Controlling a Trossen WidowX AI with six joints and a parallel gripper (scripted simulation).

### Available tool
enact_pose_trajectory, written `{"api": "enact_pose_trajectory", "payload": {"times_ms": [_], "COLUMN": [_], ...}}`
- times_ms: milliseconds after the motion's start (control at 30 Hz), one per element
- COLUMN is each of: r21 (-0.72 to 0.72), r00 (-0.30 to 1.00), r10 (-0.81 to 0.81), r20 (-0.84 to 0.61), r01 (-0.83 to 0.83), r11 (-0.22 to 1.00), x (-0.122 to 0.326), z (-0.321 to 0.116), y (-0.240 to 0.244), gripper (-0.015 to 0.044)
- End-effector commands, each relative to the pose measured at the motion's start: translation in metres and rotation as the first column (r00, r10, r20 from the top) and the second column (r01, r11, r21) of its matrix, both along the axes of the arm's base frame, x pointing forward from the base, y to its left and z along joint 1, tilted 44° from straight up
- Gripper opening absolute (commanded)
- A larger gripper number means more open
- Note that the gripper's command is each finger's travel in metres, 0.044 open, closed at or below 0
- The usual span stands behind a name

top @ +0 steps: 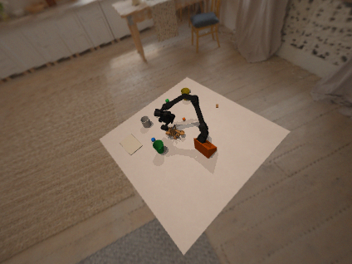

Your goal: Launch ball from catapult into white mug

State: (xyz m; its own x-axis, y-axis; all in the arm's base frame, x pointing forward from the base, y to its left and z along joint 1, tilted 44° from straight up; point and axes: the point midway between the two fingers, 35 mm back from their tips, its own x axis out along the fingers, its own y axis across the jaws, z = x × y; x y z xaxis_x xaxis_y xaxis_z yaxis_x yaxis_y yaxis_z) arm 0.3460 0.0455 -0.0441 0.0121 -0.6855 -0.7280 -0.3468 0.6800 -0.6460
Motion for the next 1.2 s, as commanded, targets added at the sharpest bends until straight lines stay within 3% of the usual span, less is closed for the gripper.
{"api": "enact_pose_trajectory", "payload": {"times_ms": [0,1000,1167], "r21": [-0.005,-0.007,-0.002], "r00": [1.0,1.0,1.0], "r10": [0.005,0.005,-0.002], "r20": [-0.004,-0.004,-0.001], "r01": [-0.005,-0.005,0.002], "r11": [1.0,1.0,1.0], "x": [-0.001,0.0,0.001], "z": [-0.006,-0.038,-0.036], "y": [-0.005,-0.036,-0.034], "gripper": [0.044,0.044,0.0309]}}
